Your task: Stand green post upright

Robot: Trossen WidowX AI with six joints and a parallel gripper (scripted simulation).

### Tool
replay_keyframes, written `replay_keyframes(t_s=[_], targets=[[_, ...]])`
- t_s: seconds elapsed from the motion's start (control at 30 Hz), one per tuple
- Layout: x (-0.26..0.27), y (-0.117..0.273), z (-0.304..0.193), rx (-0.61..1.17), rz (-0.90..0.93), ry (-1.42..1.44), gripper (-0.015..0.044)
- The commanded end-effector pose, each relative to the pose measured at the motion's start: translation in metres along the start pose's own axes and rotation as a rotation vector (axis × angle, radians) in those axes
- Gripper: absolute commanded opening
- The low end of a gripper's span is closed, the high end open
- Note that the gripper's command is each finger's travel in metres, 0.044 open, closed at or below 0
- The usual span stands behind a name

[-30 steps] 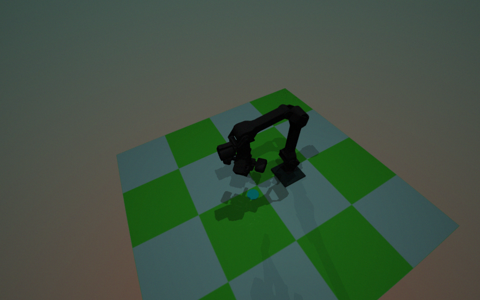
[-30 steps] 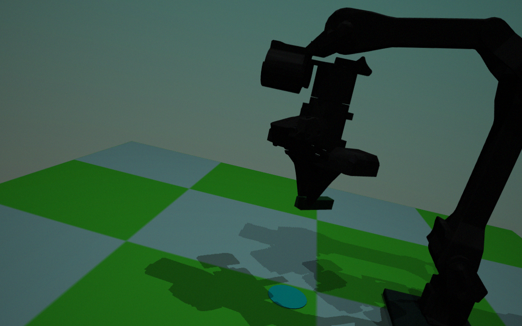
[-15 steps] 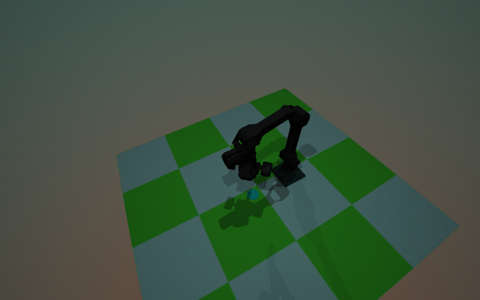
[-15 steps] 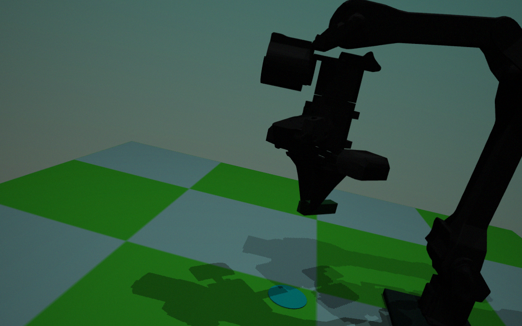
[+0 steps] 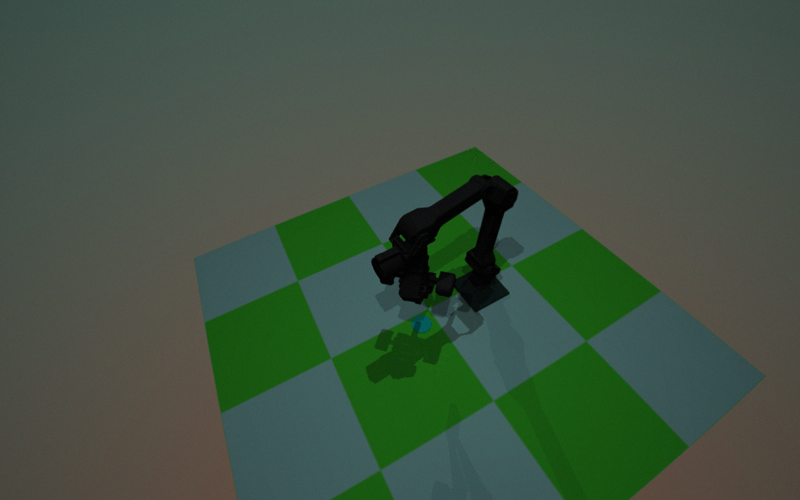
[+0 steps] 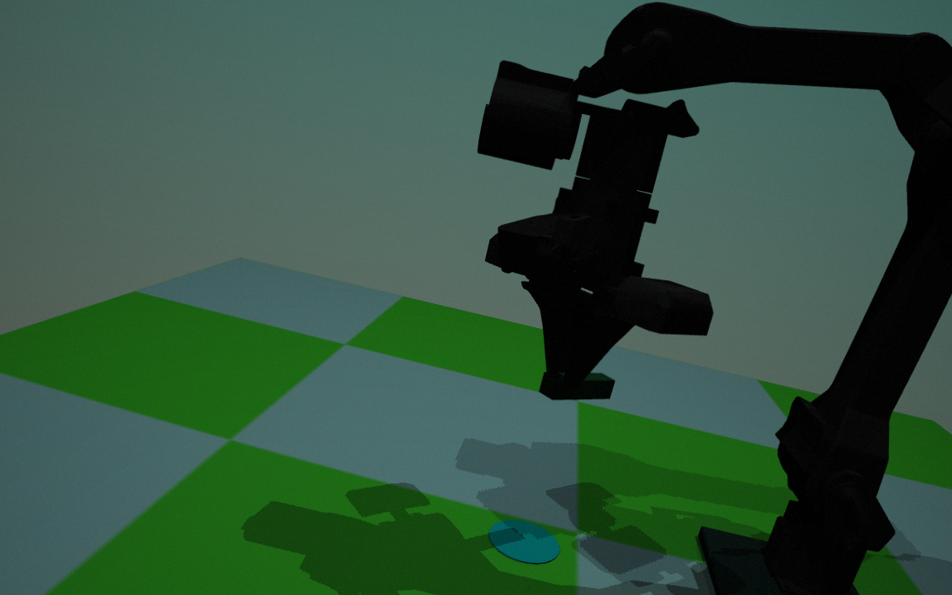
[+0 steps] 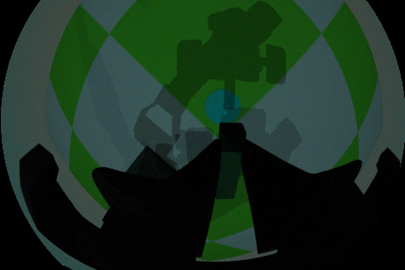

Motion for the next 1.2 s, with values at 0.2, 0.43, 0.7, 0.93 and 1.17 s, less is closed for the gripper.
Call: replay_keyframes(t_s=[0.2,0.43,0.7,0.93,1.17], targets=[[-0.002,-0.005,0.000,-0.080,0.016,-0.032,0.0023],[-0.004,-0.009,0.000,-0.133,0.025,-0.051,0.0023],[-0.006,-0.012,-0.001,-0.193,0.034,-0.071,0.0023],[-0.008,-0.015,-0.001,-0.246,0.041,-0.087,0.0023],[-0.010,-0.018,-0.002,-0.299,0.046,-0.102,0.0023]])
Point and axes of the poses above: the point midway between the two fingers, 35 mm back from their tips, its own y axis back along the fingers, its own x axis across the jaws, z = x × y, the point moved 3 cm from there along y, back along the fingers, and after that the axes turned 7 degrees about y, right-handed, at the moved point
